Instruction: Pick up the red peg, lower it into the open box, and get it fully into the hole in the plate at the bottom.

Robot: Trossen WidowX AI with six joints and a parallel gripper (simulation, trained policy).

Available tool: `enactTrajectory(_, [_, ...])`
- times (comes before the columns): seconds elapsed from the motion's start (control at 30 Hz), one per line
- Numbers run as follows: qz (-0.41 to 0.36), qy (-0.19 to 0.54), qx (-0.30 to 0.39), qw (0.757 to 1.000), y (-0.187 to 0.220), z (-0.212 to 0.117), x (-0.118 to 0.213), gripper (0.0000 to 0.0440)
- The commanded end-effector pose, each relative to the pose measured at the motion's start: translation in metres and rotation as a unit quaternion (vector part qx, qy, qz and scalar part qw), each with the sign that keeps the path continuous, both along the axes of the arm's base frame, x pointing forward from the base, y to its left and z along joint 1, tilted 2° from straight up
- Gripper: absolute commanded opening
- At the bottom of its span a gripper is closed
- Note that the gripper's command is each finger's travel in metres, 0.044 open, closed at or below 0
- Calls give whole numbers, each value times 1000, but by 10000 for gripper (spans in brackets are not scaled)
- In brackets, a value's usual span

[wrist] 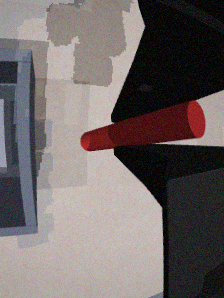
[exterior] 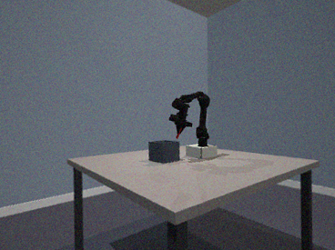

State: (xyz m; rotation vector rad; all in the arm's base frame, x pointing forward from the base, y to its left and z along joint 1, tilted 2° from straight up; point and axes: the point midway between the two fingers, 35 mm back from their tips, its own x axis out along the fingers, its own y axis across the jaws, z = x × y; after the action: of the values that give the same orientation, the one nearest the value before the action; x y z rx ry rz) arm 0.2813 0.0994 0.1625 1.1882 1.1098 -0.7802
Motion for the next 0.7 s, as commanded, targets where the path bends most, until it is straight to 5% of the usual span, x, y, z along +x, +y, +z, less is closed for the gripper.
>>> enactTrajectory(0.0, [-6,6,-10,1000,-11,-1,5,0])
enactTrajectory(0.67, [-32,51,-31,998,-64,-14,30,0])
